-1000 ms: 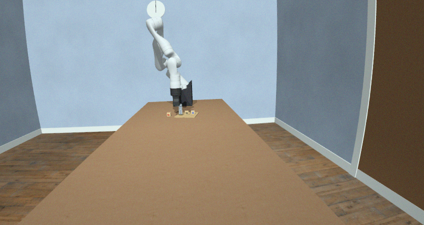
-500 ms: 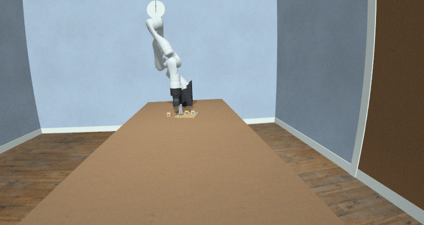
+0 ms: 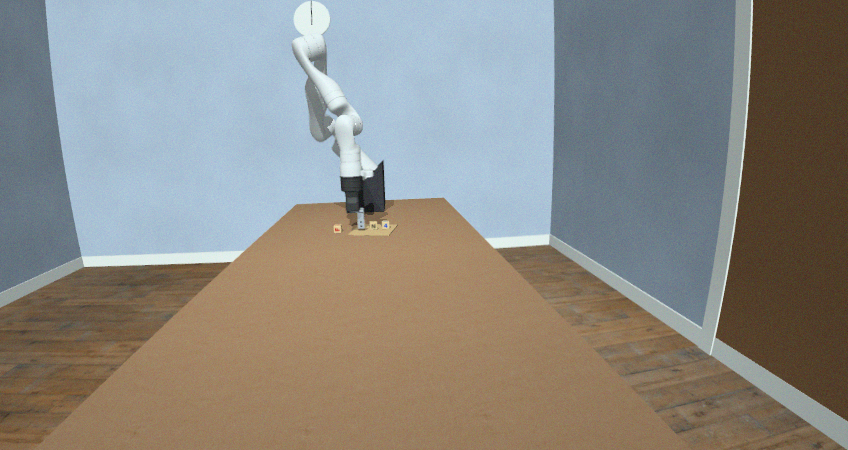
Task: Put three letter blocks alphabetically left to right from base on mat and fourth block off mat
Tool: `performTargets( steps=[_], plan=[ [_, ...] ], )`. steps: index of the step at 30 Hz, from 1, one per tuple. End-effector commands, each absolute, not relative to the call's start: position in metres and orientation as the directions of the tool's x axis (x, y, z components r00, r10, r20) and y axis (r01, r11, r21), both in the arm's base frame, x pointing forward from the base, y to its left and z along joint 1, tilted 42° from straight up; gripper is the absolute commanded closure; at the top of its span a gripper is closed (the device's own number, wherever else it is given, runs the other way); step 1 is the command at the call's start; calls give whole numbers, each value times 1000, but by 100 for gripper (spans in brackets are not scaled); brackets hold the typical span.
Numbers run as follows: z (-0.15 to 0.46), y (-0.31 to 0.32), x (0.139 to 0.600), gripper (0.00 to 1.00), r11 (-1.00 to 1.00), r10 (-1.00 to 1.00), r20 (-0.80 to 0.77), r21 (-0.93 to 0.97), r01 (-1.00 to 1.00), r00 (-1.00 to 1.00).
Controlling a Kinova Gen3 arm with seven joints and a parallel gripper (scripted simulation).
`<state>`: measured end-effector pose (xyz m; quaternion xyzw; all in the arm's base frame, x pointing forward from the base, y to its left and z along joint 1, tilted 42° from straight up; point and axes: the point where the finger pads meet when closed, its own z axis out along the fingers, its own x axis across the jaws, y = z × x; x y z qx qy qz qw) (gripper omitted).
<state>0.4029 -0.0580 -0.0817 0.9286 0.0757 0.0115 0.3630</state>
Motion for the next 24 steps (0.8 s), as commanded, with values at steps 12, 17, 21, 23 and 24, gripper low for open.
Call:
performTargets(
  steps=[12,17,21,23,24],
  plan=[
    [-84,-58,402,51,-725,150,-35,676,134,988],
    [-84,-58,402,51,-725,150,-36,676,135,988],
    [-84,-58,402,51,-725,151,-36,676,135,988],
    [-84,-58,402,51,-725,151,-36,676,135,988],
    [-84,-58,402,51,-725,151,-36,676,135,988]
  ],
)
